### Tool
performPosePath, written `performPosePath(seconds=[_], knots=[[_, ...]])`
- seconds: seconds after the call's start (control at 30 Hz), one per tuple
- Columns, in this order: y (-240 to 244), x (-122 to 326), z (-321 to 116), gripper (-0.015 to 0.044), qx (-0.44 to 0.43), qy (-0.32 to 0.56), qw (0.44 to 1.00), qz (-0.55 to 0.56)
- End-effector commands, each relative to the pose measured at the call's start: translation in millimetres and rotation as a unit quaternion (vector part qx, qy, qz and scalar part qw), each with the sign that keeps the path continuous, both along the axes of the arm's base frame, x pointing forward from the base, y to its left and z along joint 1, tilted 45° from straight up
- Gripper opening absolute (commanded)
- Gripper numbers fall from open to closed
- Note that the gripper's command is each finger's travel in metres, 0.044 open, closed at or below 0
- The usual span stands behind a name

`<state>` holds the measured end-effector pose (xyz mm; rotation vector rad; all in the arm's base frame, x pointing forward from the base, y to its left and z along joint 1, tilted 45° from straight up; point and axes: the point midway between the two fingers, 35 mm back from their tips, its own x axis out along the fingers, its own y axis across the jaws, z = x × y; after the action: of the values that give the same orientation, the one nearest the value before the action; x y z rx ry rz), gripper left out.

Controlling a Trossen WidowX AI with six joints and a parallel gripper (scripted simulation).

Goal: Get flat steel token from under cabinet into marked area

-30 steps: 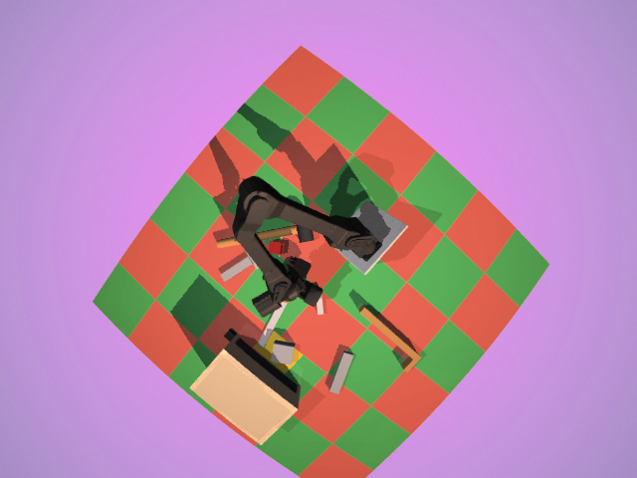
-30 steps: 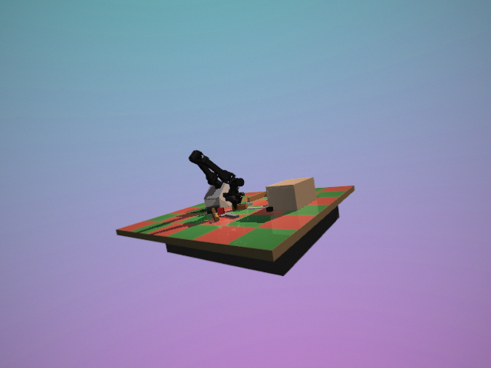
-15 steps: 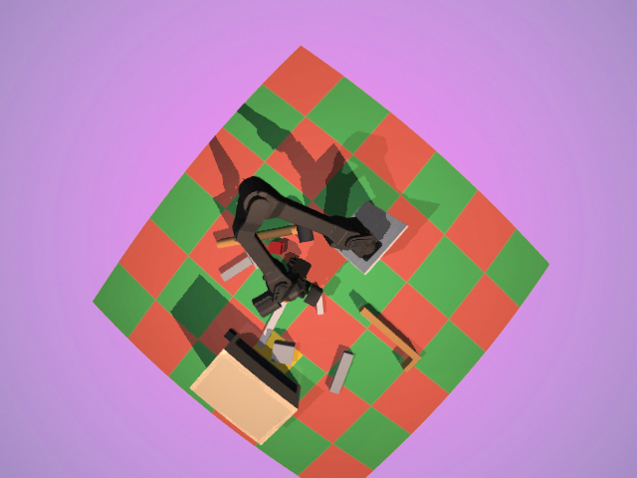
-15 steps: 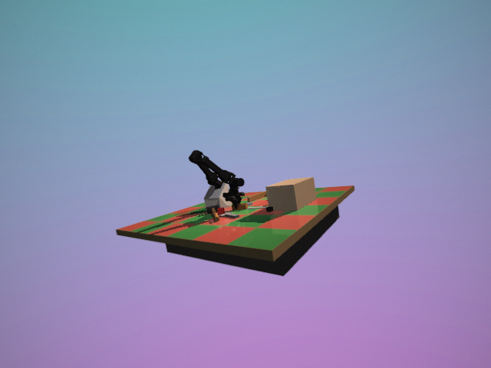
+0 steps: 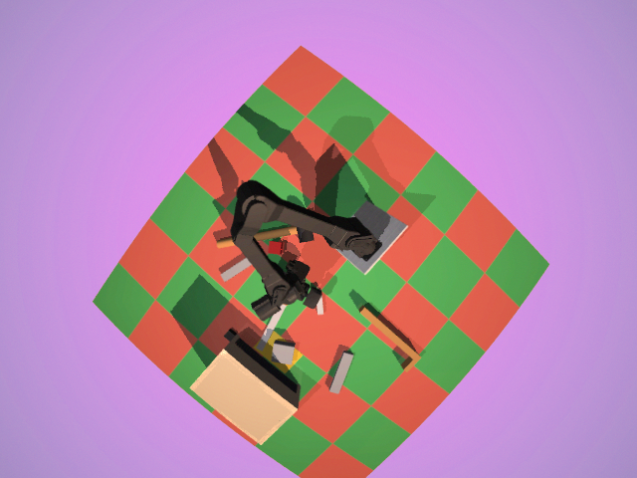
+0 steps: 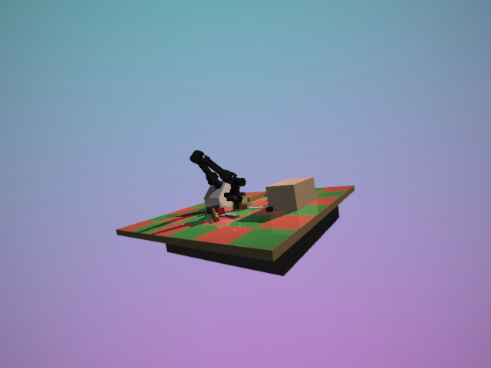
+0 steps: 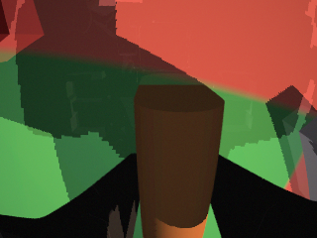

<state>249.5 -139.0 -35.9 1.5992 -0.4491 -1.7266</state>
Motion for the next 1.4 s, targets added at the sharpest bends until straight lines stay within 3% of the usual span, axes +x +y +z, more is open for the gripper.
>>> performPosePath(seconds=[0.0,1.37], knots=[[1.3,8.2,-0.5,0.0,-0.001,-0.002,1.0,0.001],[13.9,51.8,-10.3,0.0,0.0,-0.001,1.0,0.003]])
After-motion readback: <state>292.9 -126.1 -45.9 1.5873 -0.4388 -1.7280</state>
